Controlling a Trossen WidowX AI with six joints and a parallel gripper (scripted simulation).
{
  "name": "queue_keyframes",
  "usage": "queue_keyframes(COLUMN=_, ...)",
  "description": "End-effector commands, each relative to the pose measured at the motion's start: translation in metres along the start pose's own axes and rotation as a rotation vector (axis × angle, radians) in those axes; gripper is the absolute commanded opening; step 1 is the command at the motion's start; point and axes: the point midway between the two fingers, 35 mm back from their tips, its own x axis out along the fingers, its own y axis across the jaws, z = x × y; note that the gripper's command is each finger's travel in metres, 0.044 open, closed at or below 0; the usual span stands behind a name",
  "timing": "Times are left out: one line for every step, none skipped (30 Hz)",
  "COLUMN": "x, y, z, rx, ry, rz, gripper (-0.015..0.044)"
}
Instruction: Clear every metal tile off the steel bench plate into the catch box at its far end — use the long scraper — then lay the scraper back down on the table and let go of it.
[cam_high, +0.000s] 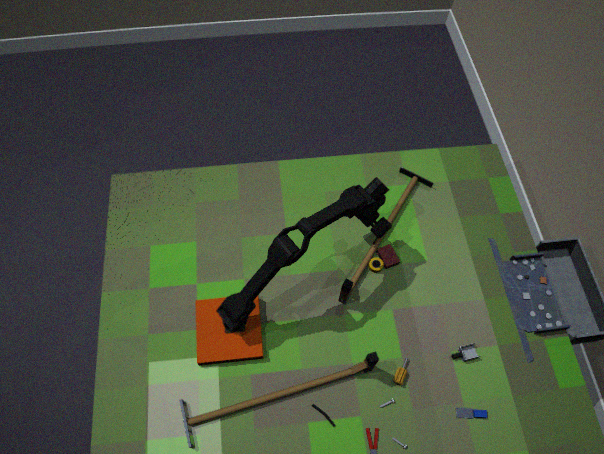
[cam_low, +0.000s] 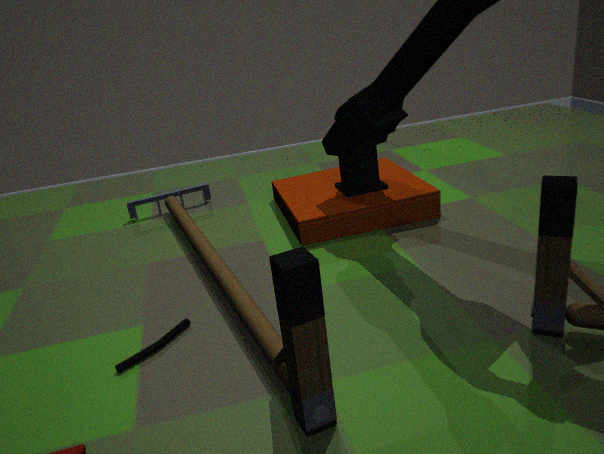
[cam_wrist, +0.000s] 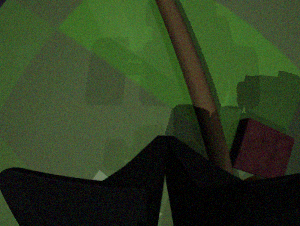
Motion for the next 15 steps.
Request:
queue_keyframes(x=0.009, y=0.0, z=-0.004, rx=0.01, ry=0.003, rz=-0.004, gripper=0.0)
queue_keyframes(x=0.011, y=0.0, z=-0.005, rx=0.011, ry=0.003, rz=-0.004, gripper=0.0)
queue_keyframes(x=0.014, y=0.0, z=-0.006, rx=0.013, ry=0.004, rz=-0.004, gripper=0.0)
queue_keyframes(x=0.016, y=0.0, z=-0.007, rx=0.014, ry=0.005, rz=-0.004, gripper=0.0)
queue_keyframes(x=0.019, y=0.0, z=-0.008, rx=0.015, ry=0.006, rz=-0.004, gripper=0.0)
queue_keyframes(x=0.021, y=0.0, z=-0.009, rx=0.017, ry=0.007, rz=-0.005, gripper=0.0)
queue_keyframes(x=0.023, y=0.0, z=-0.01, rx=0.018, ry=0.008, rz=-0.005, gripper=0.0)
queue_keyframes(x=0.026, y=0.0, z=-0.011, rx=0.019, ry=0.009, rz=-0.005, gripper=0.0)
queue_keyframes(x=0.028, y=0.0, z=-0.012, rx=0.021, ry=0.01, rz=-0.005, gripper=0.0)
queue_keyframes(x=0.031, y=0.0, z=-0.014, rx=0.022, ry=0.011, rz=-0.005, gripper=0.0)
queue_keyframes(x=0.033, y=0.0, z=-0.015, rx=0.023, ry=0.012, rz=-0.005, gripper=0.0)
queue_keyframes(x=0.035, y=0.0, z=-0.016, rx=0.024, ry=0.013, rz=-0.005, gripper=0.0)
queue_keyframes(x=0.038, y=0.0, z=-0.017, rx=0.026, ry=0.014, rz=-0.005, gripper=0.0)
queue_keyframes(x=0.04, y=0.0, z=-0.018, rx=0.027, ry=0.015, rz=-0.005, gripper=0.0)
queue_keyframes(x=0.042, y=0.0, z=-0.02, rx=0.028, ry=0.016, rz=-0.005, gripper=0.0)
